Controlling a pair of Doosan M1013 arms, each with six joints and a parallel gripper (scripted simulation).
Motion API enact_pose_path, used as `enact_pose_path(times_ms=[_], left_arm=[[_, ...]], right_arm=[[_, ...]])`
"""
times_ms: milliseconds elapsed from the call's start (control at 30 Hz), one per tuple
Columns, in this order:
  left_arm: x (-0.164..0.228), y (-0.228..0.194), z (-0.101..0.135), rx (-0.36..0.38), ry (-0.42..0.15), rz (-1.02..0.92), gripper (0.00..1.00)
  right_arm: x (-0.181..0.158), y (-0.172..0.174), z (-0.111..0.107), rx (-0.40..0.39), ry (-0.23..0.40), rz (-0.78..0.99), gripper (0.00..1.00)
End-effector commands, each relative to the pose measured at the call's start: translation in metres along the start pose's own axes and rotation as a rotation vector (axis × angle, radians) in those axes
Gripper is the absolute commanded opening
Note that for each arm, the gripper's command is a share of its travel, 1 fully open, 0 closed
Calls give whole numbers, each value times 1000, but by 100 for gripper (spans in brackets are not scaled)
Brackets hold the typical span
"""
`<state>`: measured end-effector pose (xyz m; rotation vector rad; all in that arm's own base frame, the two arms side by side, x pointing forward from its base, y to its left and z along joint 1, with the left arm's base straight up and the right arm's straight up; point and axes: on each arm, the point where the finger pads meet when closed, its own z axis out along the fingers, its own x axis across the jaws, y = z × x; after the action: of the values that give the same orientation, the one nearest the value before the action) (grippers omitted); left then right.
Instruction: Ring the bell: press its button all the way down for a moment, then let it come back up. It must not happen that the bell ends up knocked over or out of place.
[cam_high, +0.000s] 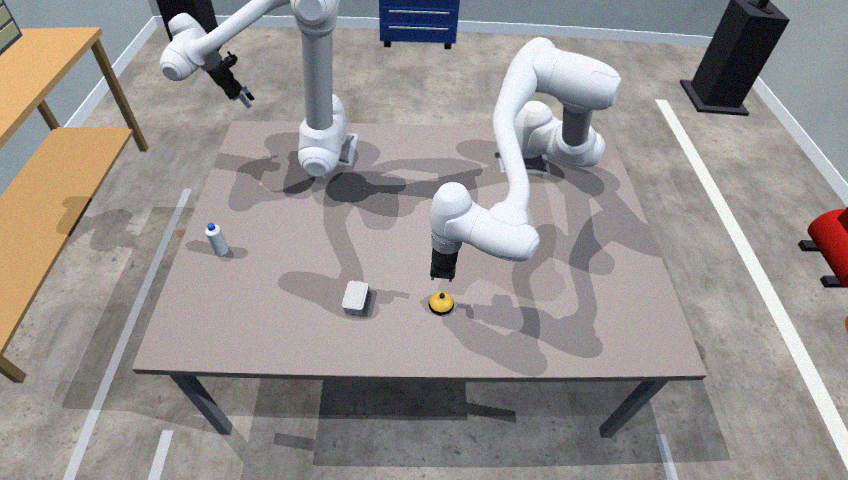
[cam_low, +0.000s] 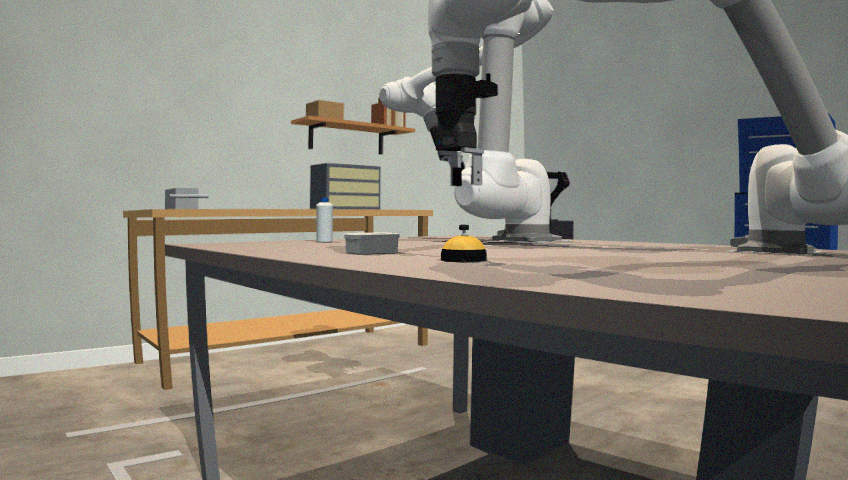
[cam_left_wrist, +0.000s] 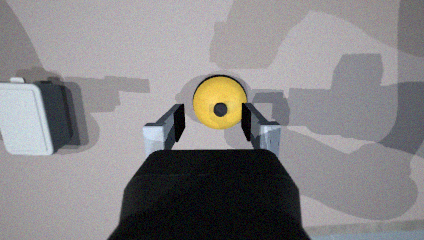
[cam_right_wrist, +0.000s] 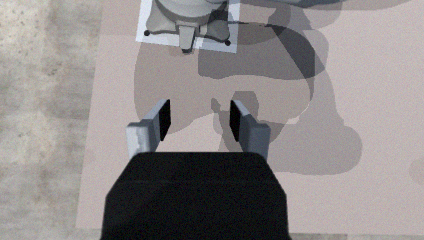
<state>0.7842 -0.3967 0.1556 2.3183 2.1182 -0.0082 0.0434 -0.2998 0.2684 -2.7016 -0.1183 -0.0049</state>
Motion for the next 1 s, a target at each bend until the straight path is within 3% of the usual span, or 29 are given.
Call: enact_pose_path(times_ms=[0,33,67,967], left_arm=[[8,11,1,-5,4,-10,100],[9,11,1,-5,4,-10,100],[9,11,1,-5,4,-10,17],[9,11,1,-5,4,-10,17]], right_arm=[[0,0,-1,-1,0,0,100],[0,0,-1,-1,0,0,100],[0,0,-1,-1,0,0,100],[0,0,-1,-1,0,0,100]])
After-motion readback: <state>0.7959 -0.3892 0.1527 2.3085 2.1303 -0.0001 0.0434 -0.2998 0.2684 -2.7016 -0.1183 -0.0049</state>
